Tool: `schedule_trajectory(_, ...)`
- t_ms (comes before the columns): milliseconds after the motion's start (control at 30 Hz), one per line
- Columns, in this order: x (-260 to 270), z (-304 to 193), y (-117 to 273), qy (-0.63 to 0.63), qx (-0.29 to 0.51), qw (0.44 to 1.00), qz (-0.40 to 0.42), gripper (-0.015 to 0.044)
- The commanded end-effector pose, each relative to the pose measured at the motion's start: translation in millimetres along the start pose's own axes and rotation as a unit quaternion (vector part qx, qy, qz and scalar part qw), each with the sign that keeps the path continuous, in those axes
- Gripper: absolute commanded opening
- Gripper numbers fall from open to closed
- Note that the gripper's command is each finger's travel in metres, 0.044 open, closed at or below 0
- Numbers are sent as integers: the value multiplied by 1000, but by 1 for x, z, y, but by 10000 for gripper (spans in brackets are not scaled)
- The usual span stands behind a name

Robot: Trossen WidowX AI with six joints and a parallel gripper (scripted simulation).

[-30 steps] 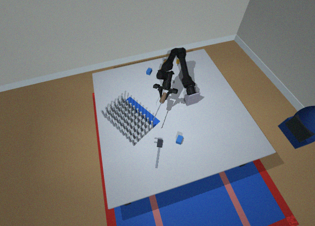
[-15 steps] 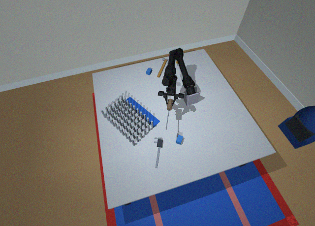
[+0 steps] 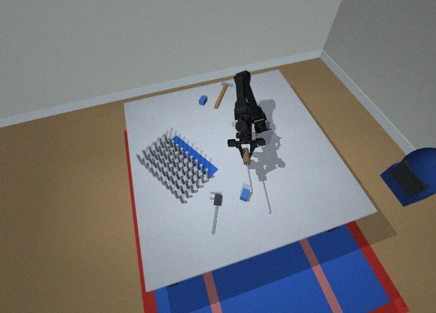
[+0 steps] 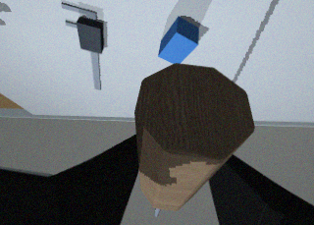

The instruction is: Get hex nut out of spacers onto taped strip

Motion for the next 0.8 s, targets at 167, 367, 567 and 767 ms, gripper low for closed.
schedule_trajectory(167,-48,-21,-25,32,-7,999,-32,0)
schedule_trajectory(367,-80,-26,-44,53,-22,997,-48,0)
schedule_trajectory(567,-113,-26,-64,72,-38,995,-63,0)
schedule_trajectory(767,-145,-22,-85,91,-57,991,-75,0)
Point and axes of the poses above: the point midway between the two fingers, 35 mm back from their tips, its own y axis back along the fingers, its own x axis across the jaws, z = x × y, the point moved 6 cm from there along y, back along the fingers, and after that the axes turned 13 degrees about -y, right-handed, at the moved point
